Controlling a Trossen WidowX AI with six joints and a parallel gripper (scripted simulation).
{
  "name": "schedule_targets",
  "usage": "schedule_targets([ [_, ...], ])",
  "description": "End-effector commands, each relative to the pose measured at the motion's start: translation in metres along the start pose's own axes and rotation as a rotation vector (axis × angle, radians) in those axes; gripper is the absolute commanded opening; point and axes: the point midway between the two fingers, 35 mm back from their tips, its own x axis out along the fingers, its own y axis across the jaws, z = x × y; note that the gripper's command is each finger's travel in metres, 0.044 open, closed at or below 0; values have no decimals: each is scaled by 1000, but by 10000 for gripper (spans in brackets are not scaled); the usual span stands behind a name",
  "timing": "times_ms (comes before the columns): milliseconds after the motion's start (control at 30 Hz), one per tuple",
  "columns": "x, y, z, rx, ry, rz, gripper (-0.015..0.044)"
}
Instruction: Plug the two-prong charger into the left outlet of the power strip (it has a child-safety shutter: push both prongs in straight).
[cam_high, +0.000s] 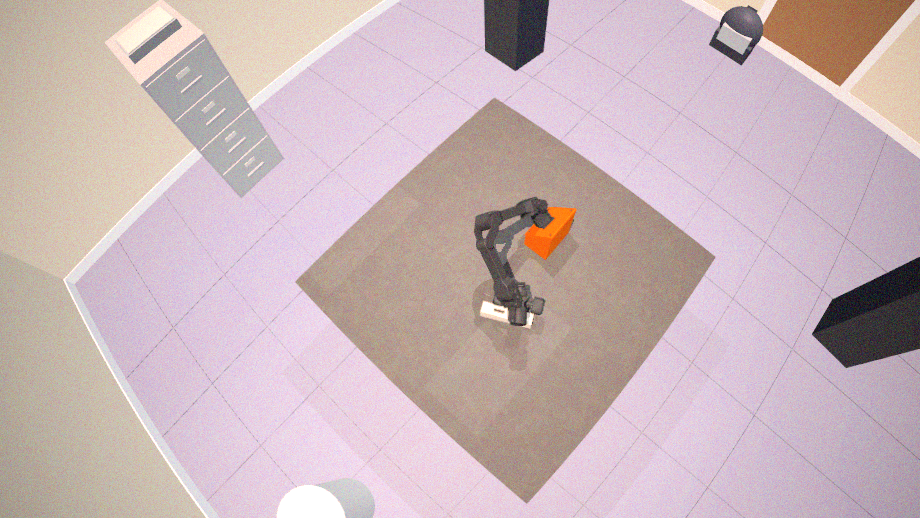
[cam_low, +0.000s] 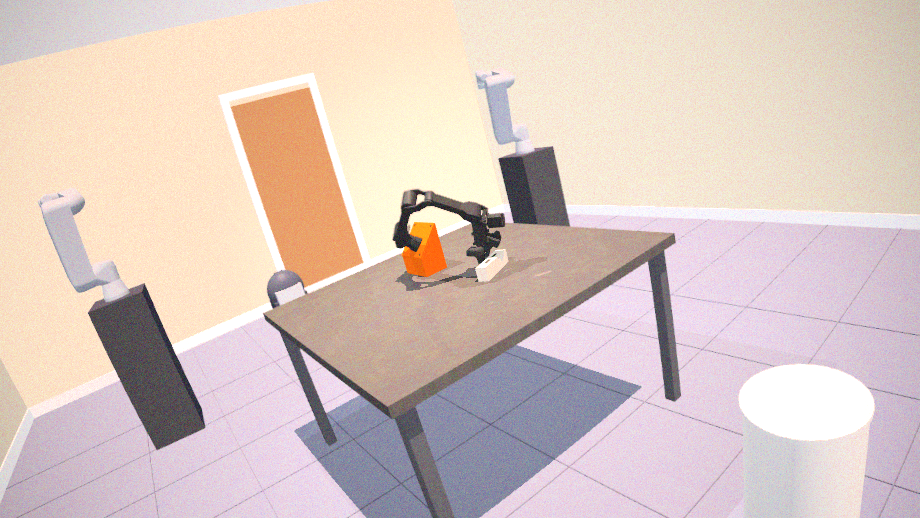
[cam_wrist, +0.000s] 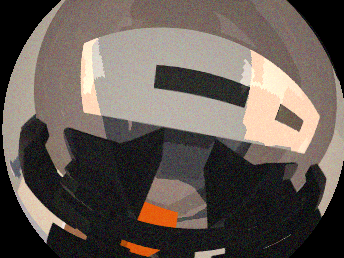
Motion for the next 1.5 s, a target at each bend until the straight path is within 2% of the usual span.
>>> schedule_targets([
  [0,-3,0,8,19,-27,6,0],
  [1467,-3,-1,6,19,-27,6,0],
])
